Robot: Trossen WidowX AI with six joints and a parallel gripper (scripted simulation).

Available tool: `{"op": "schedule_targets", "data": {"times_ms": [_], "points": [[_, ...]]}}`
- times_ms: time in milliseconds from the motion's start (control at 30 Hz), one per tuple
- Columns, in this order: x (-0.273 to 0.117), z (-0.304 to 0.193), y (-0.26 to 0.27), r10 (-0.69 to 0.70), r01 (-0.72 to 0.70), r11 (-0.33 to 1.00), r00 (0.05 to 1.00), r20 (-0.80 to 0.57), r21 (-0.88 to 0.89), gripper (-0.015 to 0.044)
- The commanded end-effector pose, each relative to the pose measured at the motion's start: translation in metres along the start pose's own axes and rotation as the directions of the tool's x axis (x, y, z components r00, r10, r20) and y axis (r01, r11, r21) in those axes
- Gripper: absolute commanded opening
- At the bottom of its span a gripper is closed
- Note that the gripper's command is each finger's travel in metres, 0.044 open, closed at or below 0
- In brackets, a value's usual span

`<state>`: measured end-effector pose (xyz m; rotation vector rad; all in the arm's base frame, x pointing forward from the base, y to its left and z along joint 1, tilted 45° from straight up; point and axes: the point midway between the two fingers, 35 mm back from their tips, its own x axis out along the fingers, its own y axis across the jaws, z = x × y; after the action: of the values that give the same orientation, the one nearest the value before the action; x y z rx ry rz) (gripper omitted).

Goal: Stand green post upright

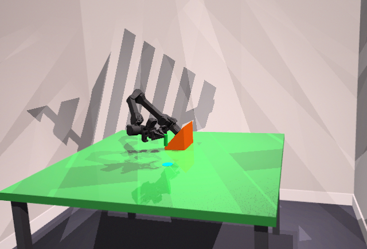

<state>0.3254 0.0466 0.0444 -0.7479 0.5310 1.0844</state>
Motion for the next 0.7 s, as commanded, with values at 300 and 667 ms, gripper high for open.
{"op": "schedule_targets", "data": {"times_ms": [300,667], "points": [[0.006,-0.056,-0.001,0.005,-0.005,1.0,1.0,-0.004,0.002,0.0023],[0.01,-0.094,0.002,0.002,-0.002,1.0,1.0,-0.005,0.004,0.0023]]}}
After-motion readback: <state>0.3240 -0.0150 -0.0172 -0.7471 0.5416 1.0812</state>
